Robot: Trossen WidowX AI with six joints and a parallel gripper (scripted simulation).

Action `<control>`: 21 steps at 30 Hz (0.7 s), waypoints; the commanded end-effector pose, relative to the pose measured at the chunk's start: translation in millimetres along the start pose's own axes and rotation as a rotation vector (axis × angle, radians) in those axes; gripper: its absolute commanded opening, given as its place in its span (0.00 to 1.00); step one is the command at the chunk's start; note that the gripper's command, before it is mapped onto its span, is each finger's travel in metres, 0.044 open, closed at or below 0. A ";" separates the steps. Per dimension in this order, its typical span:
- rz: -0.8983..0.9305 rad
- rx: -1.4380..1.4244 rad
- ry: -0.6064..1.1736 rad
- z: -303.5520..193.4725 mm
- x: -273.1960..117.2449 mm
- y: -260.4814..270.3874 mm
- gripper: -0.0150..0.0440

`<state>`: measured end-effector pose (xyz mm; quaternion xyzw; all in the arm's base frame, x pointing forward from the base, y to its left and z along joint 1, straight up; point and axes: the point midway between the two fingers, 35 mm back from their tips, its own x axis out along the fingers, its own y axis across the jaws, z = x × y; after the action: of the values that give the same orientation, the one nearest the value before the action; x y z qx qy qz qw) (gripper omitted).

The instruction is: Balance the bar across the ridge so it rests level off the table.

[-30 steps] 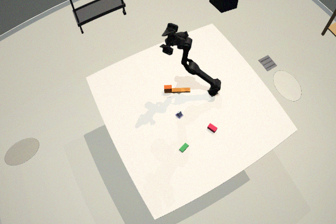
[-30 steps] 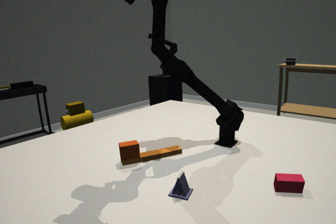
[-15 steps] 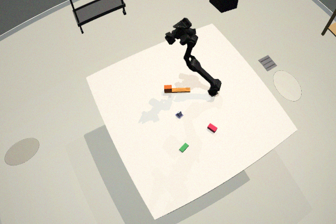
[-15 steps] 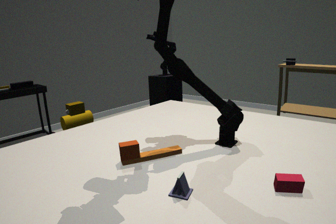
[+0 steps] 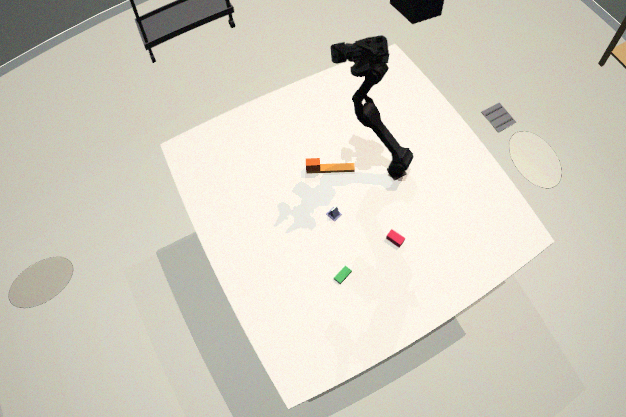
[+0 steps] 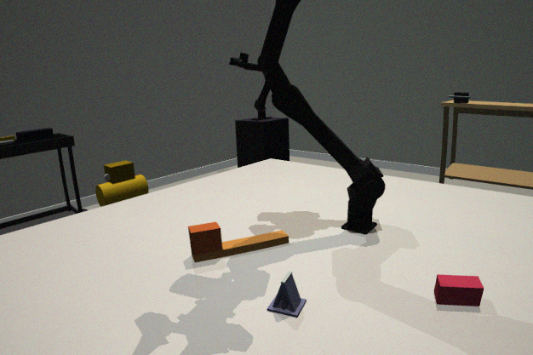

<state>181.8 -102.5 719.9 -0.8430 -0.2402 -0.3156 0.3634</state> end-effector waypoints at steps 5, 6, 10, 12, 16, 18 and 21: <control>-0.056 -0.380 0.071 -2.2 -13.8 -48.8 0.79; -0.060 -0.413 0.077 -1.8 -14.9 -53.0 0.79; -0.059 -0.555 0.075 1.9 -19.4 -63.0 0.79; -0.064 -0.645 0.079 4.1 -21.6 -70.6 0.79; -0.078 -0.826 0.096 9.4 -25.3 -87.1 0.79; -0.086 -0.920 0.104 12.8 -27.0 -95.4 0.79; -0.096 -1.069 0.116 19.4 -29.3 -107.8 0.79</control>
<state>109.9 -44.3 737.5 -0.8912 -0.0906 -0.4425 -0.0414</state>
